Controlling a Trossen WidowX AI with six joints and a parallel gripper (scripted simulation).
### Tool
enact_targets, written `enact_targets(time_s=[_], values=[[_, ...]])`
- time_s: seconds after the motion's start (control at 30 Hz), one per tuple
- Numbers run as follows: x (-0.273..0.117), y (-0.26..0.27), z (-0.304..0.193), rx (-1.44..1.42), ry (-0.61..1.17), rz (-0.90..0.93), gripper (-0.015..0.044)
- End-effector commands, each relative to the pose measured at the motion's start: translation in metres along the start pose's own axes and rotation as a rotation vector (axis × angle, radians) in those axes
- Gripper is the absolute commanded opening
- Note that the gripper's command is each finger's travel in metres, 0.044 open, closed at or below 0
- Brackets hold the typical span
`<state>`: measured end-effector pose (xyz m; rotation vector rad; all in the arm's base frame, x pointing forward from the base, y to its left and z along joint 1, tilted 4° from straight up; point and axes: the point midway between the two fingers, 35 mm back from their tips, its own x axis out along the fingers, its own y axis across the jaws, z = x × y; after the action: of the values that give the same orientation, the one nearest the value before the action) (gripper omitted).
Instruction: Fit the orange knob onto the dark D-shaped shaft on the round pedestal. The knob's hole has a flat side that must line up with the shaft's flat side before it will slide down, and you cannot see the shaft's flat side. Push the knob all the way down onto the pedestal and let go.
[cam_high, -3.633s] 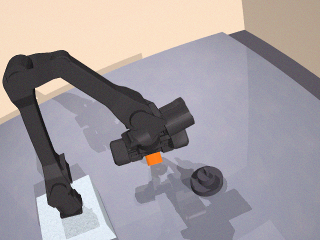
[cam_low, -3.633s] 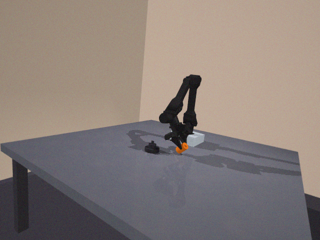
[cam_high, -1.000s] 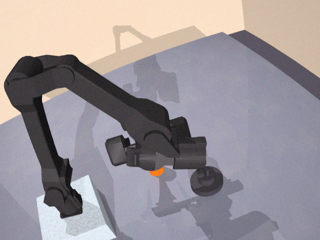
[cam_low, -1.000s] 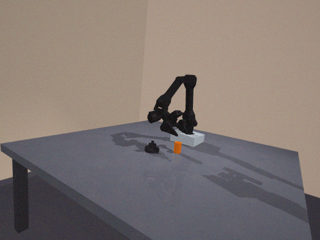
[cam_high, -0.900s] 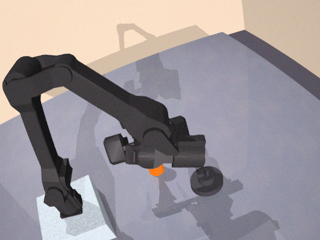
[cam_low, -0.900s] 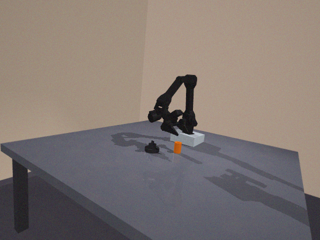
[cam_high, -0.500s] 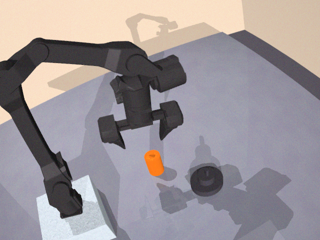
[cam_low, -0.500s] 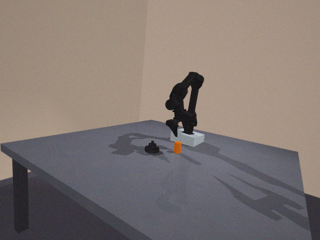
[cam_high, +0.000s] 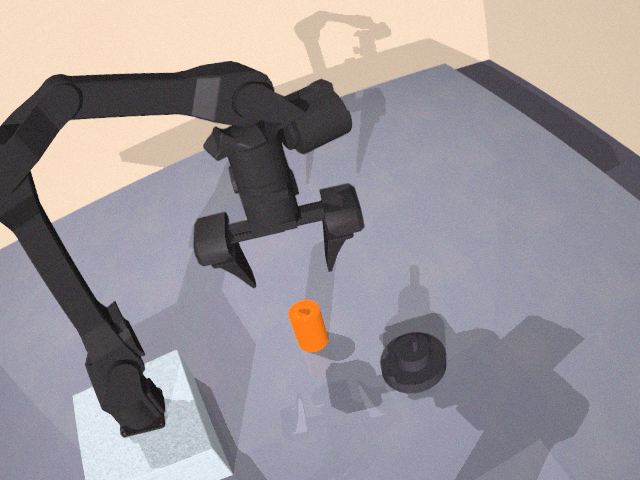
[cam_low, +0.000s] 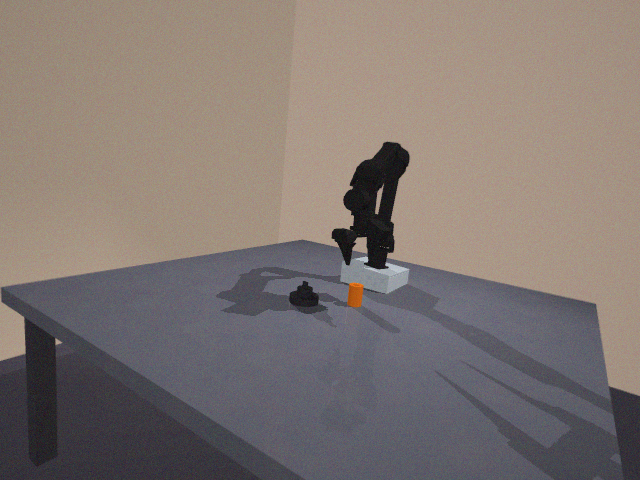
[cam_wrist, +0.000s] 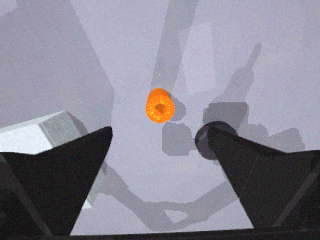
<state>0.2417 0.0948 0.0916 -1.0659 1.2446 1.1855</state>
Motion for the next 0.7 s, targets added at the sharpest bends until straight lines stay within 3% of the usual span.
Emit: enact_targets(time_s=[0.0,0.33,0.67], values=[[-0.0020,-0.0010,-0.0002,0.228,0.001,-0.011,0.0440],[0.0005,-0.0011,-0.0002,1.162,-0.004,-0.011,0.0440],[0.0007,-0.0011,-0.0003,1.222,-0.004,-0.011,0.0440]])
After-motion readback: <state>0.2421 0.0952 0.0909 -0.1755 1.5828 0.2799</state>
